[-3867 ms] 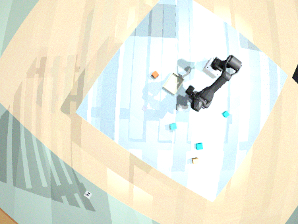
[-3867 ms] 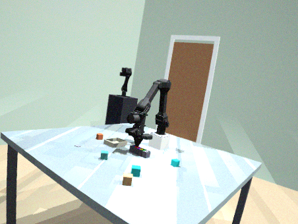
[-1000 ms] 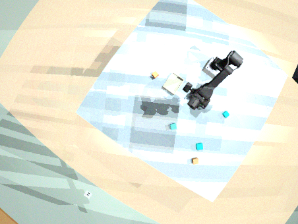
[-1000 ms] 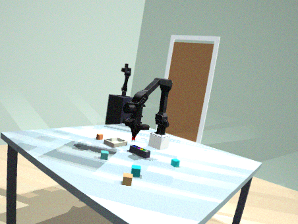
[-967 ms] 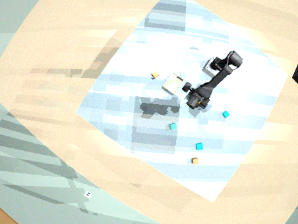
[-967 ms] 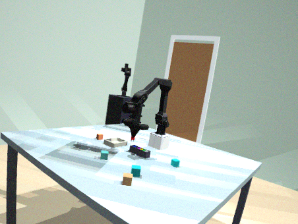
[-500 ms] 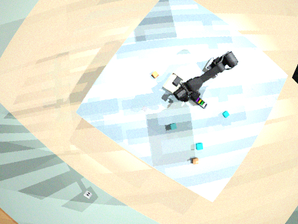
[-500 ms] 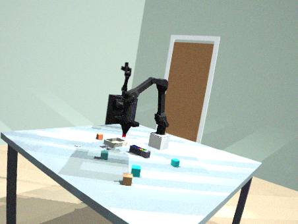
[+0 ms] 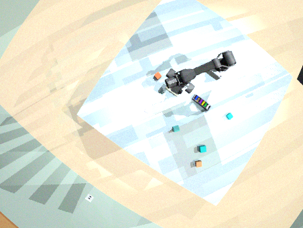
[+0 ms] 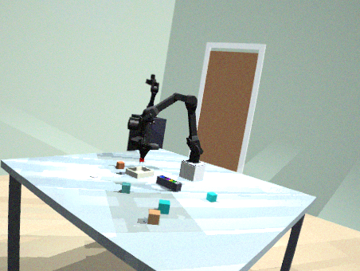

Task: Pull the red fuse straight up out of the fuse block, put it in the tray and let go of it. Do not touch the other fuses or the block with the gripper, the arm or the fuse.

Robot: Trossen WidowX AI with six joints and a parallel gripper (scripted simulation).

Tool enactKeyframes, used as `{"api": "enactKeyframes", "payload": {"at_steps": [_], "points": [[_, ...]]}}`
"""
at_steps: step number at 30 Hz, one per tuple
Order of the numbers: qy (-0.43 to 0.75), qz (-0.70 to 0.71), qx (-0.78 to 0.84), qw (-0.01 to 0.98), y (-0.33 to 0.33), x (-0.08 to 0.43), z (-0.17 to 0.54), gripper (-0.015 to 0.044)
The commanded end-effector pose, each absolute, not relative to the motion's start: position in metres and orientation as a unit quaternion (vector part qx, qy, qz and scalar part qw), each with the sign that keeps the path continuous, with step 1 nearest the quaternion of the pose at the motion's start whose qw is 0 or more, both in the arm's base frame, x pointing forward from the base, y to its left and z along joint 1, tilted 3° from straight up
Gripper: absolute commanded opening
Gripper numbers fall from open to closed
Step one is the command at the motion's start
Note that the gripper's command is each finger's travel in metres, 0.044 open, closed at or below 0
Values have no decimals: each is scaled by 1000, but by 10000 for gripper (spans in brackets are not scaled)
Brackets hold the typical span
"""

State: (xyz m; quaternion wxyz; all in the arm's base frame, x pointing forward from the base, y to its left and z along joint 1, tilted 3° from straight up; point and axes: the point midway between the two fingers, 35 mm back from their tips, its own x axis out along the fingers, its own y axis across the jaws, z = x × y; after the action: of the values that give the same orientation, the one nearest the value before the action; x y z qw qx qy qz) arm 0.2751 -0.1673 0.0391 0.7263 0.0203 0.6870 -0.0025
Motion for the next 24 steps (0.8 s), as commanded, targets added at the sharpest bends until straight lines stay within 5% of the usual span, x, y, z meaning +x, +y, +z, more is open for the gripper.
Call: {"api": "enactKeyframes", "payload": {"at_steps": [1,24], "points": [[687,3,17,727,-171,275,39,0],[687,3,17,727,-170,277,3,0]]}}
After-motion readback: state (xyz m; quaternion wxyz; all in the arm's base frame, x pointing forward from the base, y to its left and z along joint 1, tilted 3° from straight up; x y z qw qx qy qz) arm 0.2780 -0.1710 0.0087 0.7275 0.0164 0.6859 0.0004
